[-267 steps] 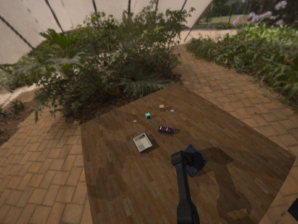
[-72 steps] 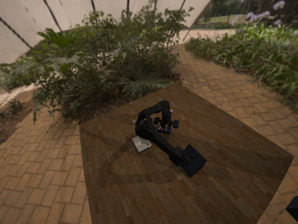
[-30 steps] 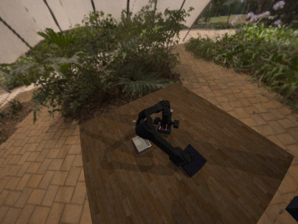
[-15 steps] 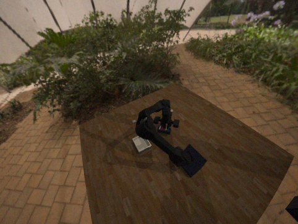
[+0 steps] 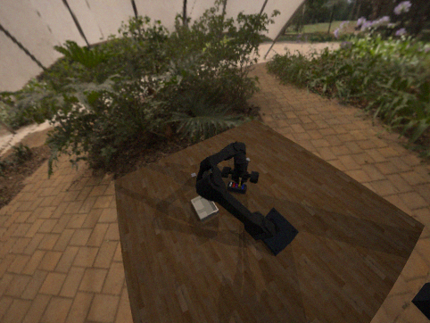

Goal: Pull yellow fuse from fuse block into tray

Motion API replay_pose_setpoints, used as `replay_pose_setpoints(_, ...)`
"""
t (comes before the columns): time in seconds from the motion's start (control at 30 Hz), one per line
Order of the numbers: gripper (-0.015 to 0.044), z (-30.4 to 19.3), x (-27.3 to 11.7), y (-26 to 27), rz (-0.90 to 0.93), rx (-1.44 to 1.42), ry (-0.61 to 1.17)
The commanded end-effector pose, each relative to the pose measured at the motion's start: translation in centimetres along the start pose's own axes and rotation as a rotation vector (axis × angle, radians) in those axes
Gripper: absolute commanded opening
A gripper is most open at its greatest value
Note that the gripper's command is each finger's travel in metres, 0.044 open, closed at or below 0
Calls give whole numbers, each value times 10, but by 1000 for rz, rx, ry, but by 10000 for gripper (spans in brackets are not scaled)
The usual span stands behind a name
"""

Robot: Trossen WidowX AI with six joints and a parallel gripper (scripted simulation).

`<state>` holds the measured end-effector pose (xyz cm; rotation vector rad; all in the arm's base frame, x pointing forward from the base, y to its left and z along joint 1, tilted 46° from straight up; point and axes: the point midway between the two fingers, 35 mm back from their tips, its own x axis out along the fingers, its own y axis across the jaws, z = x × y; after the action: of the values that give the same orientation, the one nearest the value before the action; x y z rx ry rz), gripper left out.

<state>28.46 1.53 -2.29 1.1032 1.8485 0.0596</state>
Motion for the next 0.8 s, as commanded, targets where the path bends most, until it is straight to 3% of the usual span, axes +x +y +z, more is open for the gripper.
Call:
replay_pose_setpoints(0.0, 0, 1, -3, 1, -3, -8, -3)
replay_pose_setpoints(0.77, 0, 0, -14, 0, -3, -6, -2)
